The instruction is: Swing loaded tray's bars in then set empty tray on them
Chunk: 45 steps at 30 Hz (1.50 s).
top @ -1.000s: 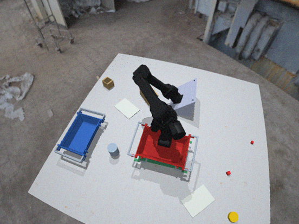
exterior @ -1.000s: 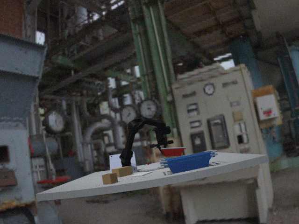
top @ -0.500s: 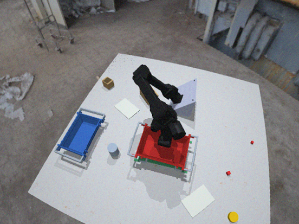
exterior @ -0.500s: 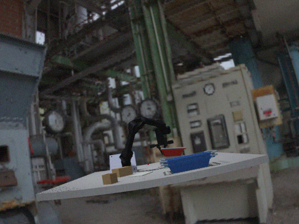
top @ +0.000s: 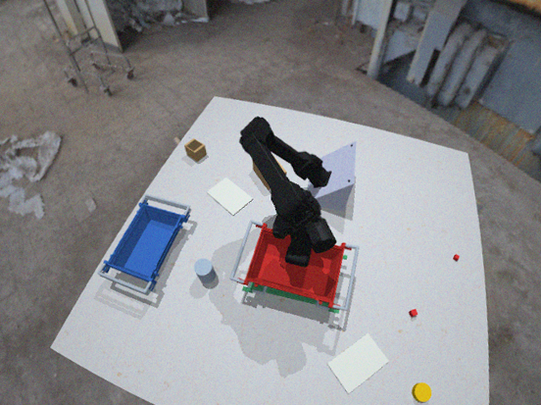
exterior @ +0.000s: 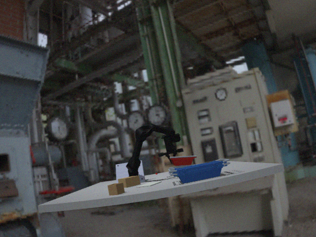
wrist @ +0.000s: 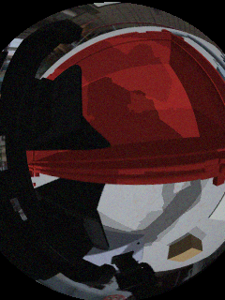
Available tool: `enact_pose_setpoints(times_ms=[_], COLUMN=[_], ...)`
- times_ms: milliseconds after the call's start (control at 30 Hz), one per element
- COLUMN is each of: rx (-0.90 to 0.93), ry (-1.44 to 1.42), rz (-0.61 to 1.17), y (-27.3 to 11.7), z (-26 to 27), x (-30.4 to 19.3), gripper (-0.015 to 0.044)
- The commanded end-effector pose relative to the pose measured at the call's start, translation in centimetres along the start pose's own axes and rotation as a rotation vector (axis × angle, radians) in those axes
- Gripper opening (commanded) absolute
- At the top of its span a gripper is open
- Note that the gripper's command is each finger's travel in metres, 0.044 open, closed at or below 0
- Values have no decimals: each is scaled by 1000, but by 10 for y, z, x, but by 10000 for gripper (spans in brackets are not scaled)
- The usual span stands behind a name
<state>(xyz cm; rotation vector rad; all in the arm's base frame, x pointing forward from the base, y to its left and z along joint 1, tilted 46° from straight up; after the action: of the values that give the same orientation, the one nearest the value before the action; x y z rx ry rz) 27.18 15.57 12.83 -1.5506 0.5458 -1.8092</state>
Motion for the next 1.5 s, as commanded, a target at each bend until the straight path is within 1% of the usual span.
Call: enact_pose_setpoints(times_ms=[0, 1467], rx=[-26, -35], ry=[-15, -20], rz=[-2, -1], y=[9, 13], z=[-4, -5], x=[-1, -2], gripper=[0, 0])
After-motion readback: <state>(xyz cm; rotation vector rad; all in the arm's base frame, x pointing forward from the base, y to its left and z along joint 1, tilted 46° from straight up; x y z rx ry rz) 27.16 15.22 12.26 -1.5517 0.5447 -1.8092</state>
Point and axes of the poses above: the point midway between the two fingers, 35 mm back from their tips, its own y axis out along the fingers, its own z axis across the jaws, x = y × z, the point moved 8 cm from there along -y, back along the fingers, and after that the axes turned 10 degrees about y, right-handed, at the moved point
